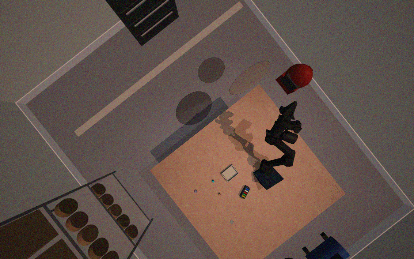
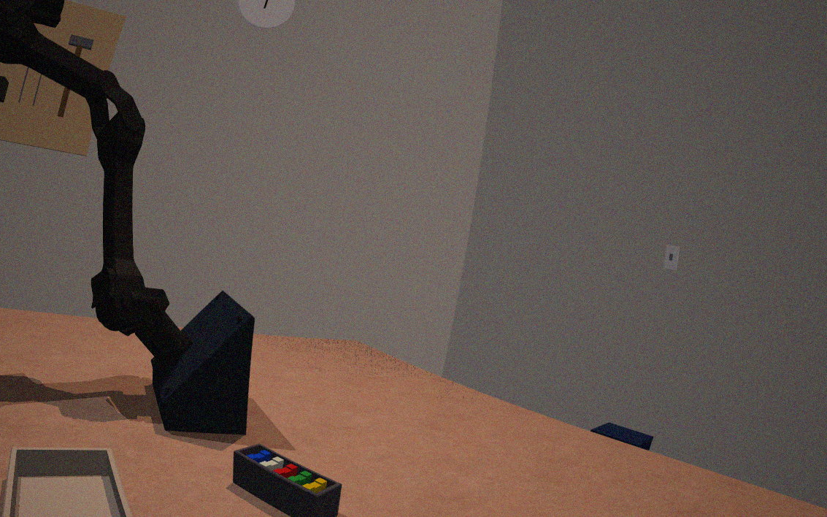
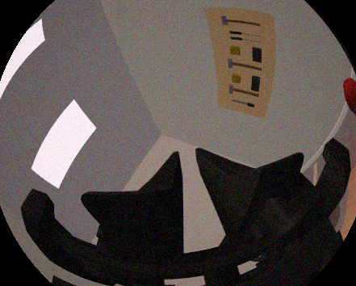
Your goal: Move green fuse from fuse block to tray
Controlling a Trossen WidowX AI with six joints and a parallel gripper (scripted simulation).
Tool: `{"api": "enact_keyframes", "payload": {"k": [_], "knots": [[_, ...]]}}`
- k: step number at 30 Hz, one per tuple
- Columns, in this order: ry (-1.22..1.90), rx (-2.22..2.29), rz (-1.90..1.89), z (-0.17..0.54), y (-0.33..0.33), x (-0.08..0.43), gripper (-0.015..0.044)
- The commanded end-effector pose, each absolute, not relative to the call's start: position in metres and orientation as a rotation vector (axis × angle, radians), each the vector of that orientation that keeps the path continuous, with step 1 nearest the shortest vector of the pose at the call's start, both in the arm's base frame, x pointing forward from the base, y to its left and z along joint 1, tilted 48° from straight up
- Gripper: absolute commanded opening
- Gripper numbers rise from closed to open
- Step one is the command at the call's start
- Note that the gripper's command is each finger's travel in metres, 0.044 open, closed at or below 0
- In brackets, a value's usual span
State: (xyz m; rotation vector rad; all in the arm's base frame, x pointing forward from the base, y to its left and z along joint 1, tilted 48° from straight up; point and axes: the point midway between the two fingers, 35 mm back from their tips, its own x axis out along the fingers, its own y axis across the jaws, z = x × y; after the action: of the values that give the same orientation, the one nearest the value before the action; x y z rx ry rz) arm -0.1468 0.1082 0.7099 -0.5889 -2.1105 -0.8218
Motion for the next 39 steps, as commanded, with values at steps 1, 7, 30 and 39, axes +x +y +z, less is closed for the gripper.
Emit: {"api": "enact_keyframes", "payload": {"k": [1, 7, 30, 39], "knots": [[-1.969, -0.461, -0.828, 0.725, 0.049, -0.114, 0.0067], [-1.758, -0.257, -0.812, 0.734, -0.031, -0.055, 0.0067], [-0.894, 0.495, -0.65, 0.611, -0.195, 0.266, 0.0067], [-0.535, 0.663, -0.631, 0.507, -0.18, 0.379, 0.0067]]}}
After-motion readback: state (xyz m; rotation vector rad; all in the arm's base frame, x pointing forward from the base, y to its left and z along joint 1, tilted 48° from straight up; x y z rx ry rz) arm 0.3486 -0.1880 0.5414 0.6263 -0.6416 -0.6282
